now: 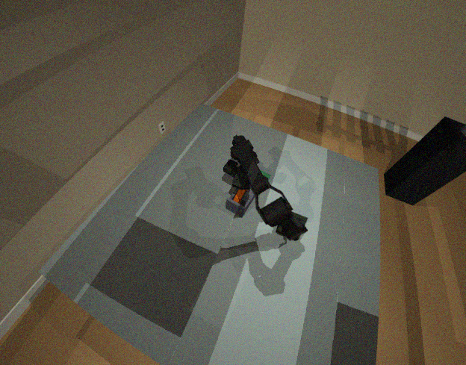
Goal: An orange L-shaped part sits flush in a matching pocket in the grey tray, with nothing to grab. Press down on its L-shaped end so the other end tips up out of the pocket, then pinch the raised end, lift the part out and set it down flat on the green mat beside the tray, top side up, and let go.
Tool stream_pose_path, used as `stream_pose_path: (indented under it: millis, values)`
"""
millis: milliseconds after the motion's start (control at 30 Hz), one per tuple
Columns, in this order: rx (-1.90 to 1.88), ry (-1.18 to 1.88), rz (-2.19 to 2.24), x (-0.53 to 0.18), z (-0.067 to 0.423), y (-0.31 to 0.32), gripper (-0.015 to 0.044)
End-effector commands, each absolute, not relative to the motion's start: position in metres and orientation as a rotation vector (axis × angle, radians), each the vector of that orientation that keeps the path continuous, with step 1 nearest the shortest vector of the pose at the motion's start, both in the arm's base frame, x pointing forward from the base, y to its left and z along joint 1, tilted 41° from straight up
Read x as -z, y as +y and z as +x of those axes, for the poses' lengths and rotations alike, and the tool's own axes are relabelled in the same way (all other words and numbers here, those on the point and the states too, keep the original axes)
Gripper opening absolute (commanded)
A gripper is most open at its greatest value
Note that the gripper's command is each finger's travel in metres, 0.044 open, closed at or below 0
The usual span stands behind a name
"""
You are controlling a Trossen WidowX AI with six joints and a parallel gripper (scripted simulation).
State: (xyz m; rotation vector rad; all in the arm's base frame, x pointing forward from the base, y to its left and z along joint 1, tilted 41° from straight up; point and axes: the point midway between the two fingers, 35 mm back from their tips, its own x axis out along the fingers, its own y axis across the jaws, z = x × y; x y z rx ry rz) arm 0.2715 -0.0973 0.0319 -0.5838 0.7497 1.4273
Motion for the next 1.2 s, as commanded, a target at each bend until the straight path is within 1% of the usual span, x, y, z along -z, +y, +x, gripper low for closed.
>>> stream_pose_path:
  millis: [0, 1000, 1167]
  values:
    - [-1.418, 0.746, -0.585, -0.029, 0.273, -0.095, 0.028]
    - [-1.419, 0.744, -0.584, 0.005, 0.273, -0.065, 0.028]
    - [-1.421, 0.747, -0.589, 0.003, 0.273, -0.067, 0.0149]
